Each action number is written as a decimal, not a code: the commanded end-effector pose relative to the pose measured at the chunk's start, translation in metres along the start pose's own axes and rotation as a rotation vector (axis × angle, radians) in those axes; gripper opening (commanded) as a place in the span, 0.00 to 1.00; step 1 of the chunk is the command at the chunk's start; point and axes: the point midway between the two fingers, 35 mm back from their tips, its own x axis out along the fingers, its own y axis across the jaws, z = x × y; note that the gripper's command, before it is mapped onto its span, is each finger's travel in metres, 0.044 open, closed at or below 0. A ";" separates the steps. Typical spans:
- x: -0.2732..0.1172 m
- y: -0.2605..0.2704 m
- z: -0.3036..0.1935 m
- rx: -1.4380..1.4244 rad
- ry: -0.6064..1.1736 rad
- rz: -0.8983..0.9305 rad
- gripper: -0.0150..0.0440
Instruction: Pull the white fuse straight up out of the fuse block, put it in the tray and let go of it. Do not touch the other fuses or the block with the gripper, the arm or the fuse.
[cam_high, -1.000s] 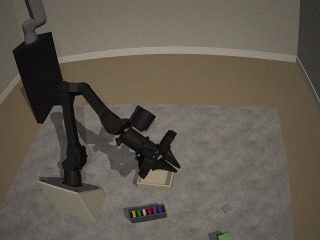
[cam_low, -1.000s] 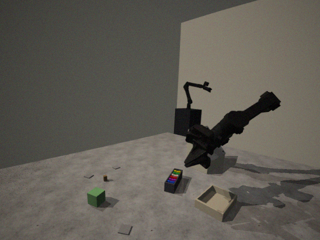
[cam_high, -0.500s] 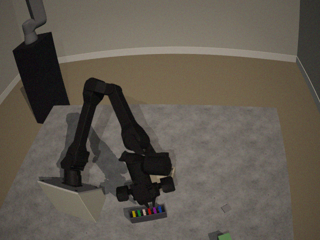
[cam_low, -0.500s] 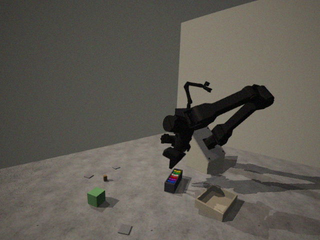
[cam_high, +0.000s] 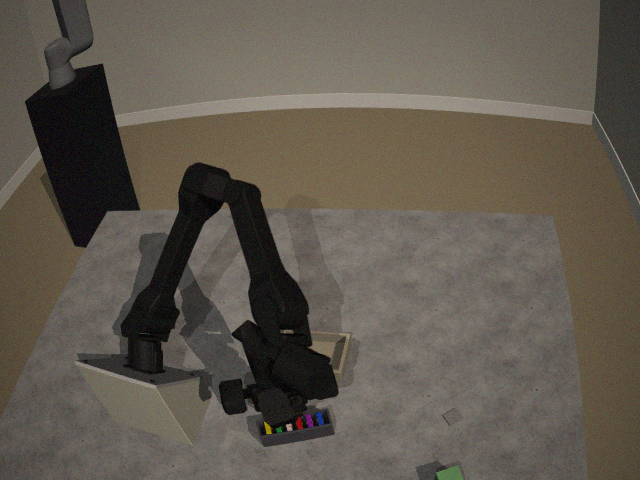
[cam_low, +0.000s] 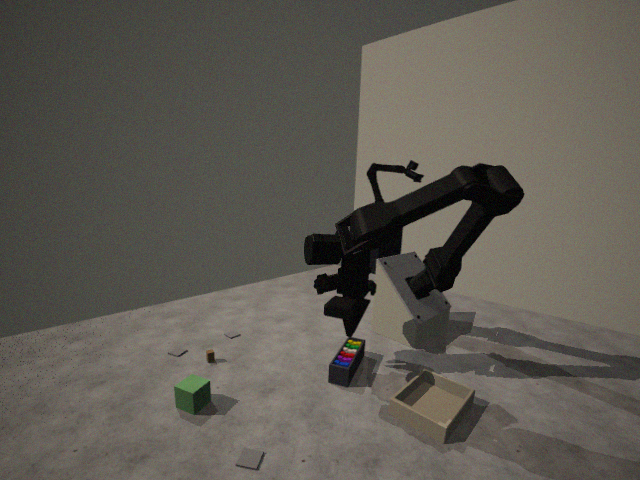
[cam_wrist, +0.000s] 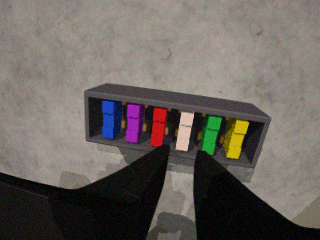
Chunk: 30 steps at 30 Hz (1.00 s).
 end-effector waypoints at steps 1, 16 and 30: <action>0.004 0.000 -0.001 -0.002 0.005 0.001 0.37; 0.018 0.000 -0.001 -0.002 0.005 0.001 0.37; 0.030 -0.001 -0.002 -0.002 0.007 0.001 0.37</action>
